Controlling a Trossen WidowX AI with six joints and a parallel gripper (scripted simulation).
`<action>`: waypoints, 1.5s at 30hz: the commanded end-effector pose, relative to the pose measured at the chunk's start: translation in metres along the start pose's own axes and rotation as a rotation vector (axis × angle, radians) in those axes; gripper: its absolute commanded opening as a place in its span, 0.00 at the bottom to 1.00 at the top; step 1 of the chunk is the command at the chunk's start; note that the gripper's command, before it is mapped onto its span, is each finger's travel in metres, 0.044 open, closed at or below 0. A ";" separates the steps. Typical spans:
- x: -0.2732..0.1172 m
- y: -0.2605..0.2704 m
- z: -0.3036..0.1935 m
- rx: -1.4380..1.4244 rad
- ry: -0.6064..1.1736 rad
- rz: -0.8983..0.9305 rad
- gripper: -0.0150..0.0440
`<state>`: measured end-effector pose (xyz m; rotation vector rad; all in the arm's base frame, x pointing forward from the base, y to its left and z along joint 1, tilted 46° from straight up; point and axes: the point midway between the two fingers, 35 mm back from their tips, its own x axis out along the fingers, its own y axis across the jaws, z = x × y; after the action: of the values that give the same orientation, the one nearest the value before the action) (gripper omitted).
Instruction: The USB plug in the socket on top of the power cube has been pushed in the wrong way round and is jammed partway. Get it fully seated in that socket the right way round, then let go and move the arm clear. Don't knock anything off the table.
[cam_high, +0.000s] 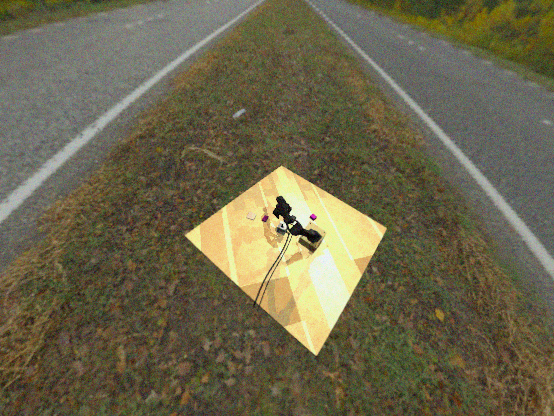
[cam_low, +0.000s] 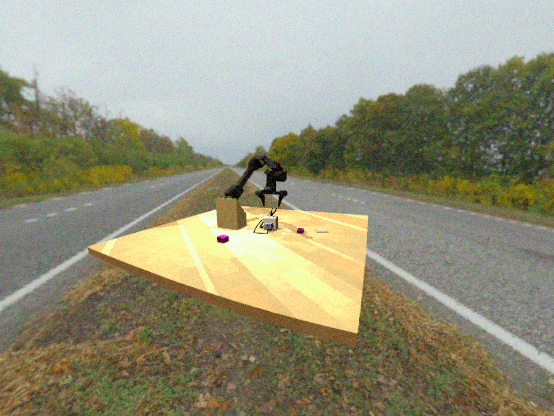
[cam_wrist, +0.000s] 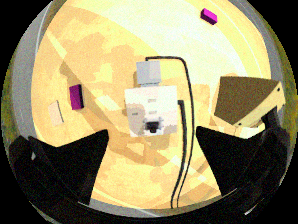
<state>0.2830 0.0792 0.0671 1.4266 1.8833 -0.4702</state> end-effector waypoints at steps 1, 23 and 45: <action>0.000 -0.002 -0.008 -0.013 0.032 0.007 1.00; 0.015 -0.002 -0.009 -0.013 0.032 0.007 1.00; 0.030 -0.002 -0.009 -0.013 0.033 0.007 1.00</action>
<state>0.2757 0.1033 0.0521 1.4348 1.8960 -0.4305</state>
